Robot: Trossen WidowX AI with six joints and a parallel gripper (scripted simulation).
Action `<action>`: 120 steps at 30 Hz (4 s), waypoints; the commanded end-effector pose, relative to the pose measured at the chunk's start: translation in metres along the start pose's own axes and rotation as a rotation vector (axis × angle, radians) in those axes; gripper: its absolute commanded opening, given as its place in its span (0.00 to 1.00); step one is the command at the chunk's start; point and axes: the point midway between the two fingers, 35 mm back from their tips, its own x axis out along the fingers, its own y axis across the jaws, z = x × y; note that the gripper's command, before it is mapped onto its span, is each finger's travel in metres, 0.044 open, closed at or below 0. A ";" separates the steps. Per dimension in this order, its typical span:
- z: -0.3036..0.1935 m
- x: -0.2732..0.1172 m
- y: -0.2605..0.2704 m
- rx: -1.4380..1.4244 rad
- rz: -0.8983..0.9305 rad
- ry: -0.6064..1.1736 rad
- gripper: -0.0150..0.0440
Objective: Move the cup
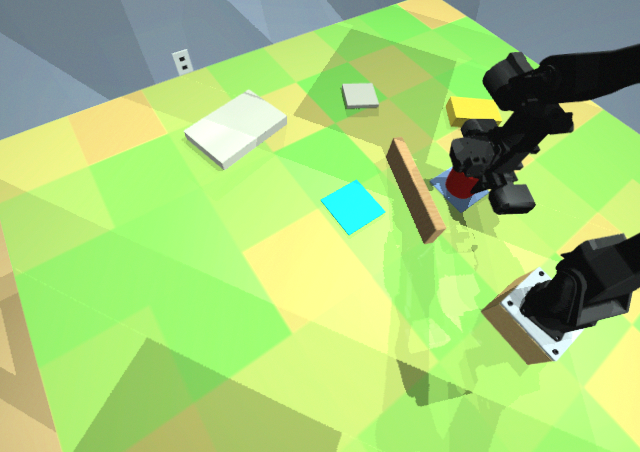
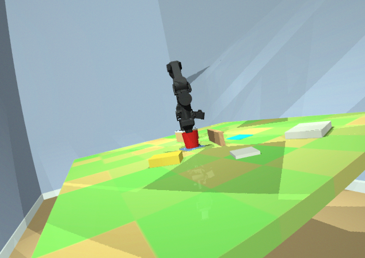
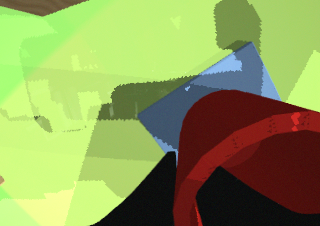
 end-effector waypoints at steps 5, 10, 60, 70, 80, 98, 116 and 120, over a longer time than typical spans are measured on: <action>0.000 0.000 0.000 0.000 -0.001 0.000 0.25; 0.000 -0.008 -0.002 0.000 0.000 0.000 0.25; 0.001 -0.083 0.007 -0.006 0.011 0.001 0.25; 0.009 -0.083 0.008 -0.005 0.009 0.001 0.25; 0.026 -0.083 0.010 -0.005 0.007 -0.001 0.25; 0.057 -0.083 0.015 -0.004 0.006 -0.004 0.25; 0.089 -0.083 0.021 -0.004 0.006 -0.007 0.25; 0.096 -0.083 0.022 -0.004 0.006 -0.007 0.25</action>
